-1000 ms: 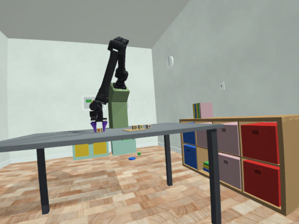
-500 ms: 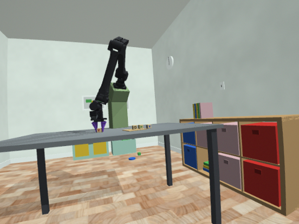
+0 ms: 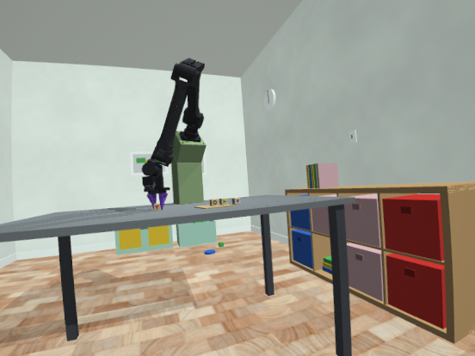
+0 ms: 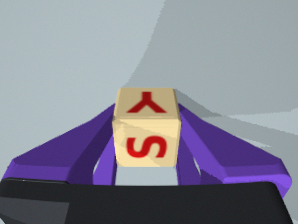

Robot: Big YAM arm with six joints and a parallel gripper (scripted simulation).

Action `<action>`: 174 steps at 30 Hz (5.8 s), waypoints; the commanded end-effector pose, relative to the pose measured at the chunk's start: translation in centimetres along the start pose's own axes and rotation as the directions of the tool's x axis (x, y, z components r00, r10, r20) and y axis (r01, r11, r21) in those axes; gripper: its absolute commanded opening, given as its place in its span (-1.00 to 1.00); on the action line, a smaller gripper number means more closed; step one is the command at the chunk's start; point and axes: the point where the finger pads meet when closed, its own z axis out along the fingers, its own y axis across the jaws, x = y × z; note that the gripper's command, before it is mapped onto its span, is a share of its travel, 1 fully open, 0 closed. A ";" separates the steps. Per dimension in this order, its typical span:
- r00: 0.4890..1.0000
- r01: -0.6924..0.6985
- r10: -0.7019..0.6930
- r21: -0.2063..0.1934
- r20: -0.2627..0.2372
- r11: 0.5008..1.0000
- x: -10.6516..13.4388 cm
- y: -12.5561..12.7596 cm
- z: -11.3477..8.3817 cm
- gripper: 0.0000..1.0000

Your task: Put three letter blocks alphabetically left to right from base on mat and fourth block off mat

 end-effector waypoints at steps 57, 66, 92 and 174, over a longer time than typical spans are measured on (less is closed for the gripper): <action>1.000 -0.003 0.003 -0.003 -0.005 1.000 0.3 0.4 -9.9 -0.49; 0.990 -0.142 0.142 0.004 -0.005 0.990 -0.7 3.3 -10.1 -0.49; 0.445 -0.895 0.896 -0.021 0.001 0.445 -0.9 21.7 -11.1 -0.49; 0.441 -0.897 0.897 -0.009 0.001 0.441 -0.9 21.7 -0.9 -0.49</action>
